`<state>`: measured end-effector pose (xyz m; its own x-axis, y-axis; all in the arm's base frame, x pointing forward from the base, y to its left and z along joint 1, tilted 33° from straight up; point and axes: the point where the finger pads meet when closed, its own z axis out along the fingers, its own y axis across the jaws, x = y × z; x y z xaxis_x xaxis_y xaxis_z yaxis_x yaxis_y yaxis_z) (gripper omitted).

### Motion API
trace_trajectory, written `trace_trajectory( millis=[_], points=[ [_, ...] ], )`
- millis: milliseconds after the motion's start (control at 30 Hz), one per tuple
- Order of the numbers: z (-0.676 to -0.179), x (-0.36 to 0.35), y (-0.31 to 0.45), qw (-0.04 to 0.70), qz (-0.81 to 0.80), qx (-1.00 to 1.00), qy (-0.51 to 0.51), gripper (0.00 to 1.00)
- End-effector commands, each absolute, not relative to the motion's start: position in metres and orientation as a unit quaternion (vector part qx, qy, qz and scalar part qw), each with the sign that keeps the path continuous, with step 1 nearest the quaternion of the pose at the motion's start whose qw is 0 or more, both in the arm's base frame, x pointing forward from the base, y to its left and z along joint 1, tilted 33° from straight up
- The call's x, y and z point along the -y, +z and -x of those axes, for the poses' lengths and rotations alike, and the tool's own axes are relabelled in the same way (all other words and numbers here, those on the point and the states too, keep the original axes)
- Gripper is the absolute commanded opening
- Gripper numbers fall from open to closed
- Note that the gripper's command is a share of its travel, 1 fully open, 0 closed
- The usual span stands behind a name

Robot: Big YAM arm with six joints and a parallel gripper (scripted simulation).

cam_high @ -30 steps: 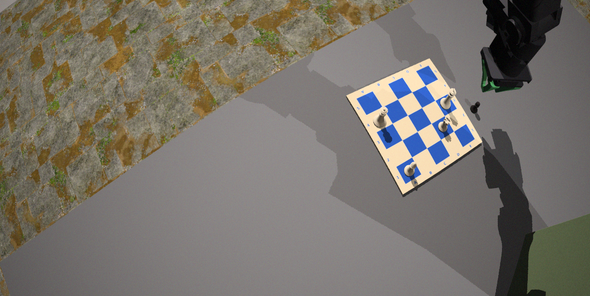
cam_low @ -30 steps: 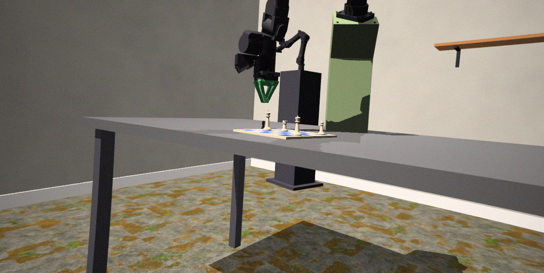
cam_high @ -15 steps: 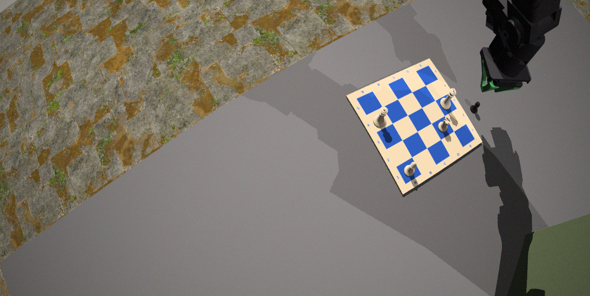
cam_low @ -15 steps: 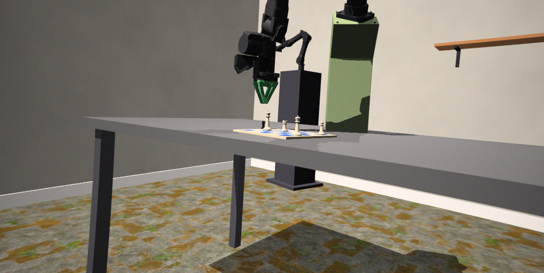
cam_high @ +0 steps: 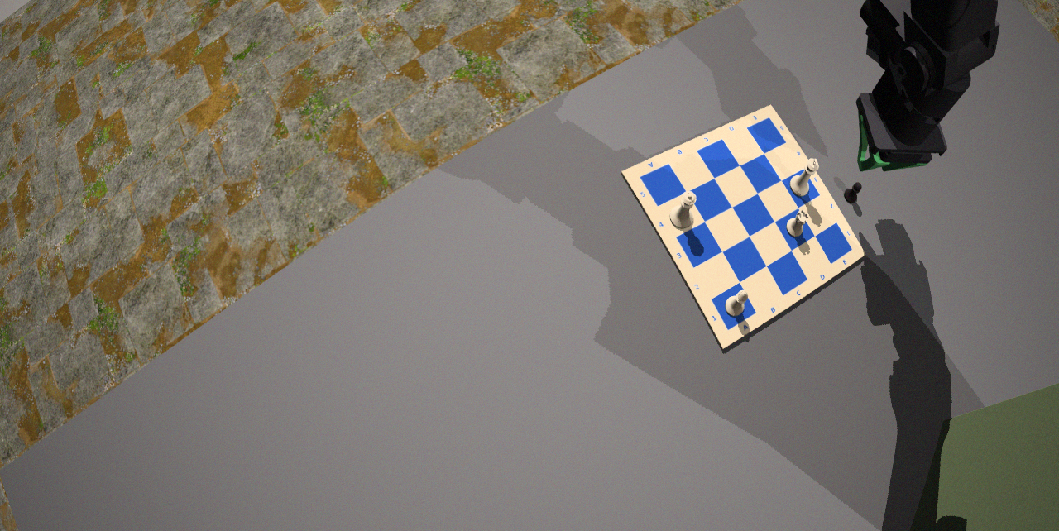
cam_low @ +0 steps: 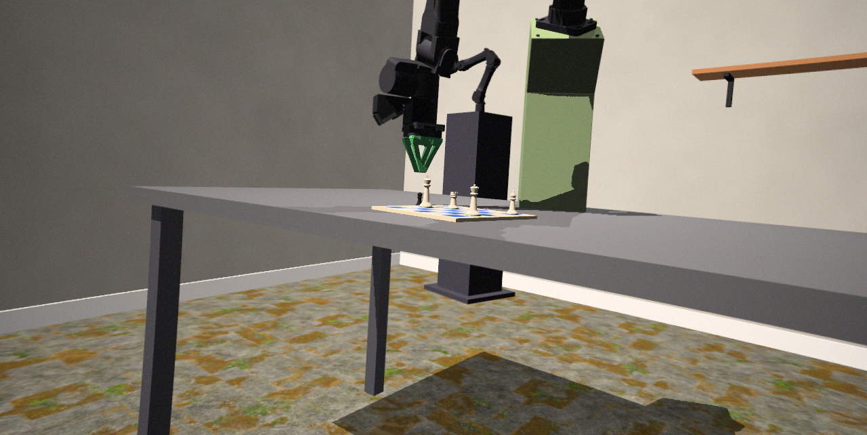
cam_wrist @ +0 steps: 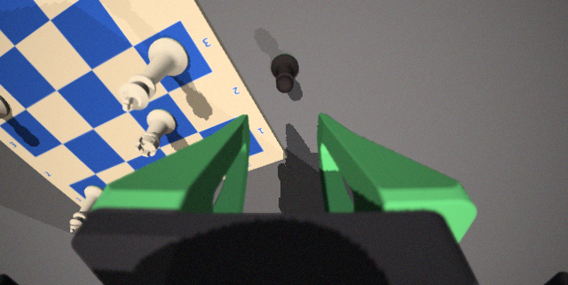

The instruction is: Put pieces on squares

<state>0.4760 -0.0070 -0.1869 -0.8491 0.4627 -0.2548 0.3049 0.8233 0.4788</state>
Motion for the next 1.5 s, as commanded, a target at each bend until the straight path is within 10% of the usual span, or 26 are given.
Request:
trace_trajectory(
  millis=[0, 1467],
  points=[
    [-0.479, 0.0, -0.194, 0.181, -0.207, -0.936, 0.217, 0.33],
    [-0.487, -0.009, -0.219, 0.177, -0.209, -0.937, 0.217, 0.33]
  ],
)
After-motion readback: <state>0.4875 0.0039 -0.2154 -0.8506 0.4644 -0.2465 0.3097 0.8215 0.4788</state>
